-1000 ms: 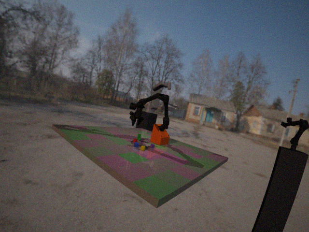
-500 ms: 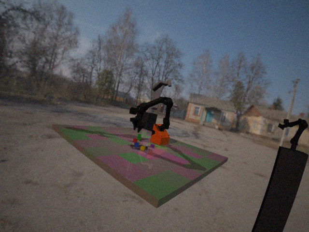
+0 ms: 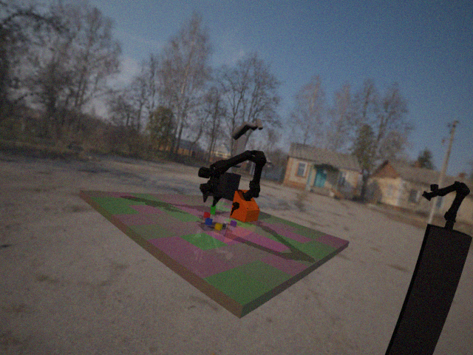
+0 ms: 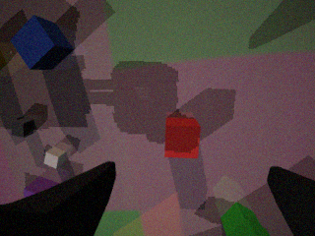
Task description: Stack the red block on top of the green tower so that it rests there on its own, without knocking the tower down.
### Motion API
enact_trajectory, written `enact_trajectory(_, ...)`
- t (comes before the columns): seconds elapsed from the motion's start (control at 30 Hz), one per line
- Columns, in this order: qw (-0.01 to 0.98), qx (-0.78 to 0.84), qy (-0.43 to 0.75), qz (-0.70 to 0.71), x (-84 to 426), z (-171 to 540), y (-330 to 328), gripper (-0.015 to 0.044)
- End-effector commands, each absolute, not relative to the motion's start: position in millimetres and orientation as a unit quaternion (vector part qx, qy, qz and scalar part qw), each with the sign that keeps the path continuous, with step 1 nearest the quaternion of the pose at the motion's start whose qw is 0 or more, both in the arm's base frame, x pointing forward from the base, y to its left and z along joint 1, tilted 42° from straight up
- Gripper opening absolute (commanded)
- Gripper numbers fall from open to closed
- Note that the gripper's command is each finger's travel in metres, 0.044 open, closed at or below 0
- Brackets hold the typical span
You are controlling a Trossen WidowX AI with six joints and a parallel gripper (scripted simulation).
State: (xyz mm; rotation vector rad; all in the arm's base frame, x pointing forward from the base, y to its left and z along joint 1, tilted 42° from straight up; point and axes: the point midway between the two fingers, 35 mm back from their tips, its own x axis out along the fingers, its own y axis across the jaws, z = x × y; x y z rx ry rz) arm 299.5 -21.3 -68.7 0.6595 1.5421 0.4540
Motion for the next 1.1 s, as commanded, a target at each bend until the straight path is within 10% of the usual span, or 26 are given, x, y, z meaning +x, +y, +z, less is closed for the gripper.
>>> enact_trajectory(0.0, 0.64, 0.294, 0.681, 0.202, 296, -84, -5, 0.044)
enact_trajectory(1.07, 0.639, 0.295, 0.681, 0.203, 296, -122, 30, 0.044)
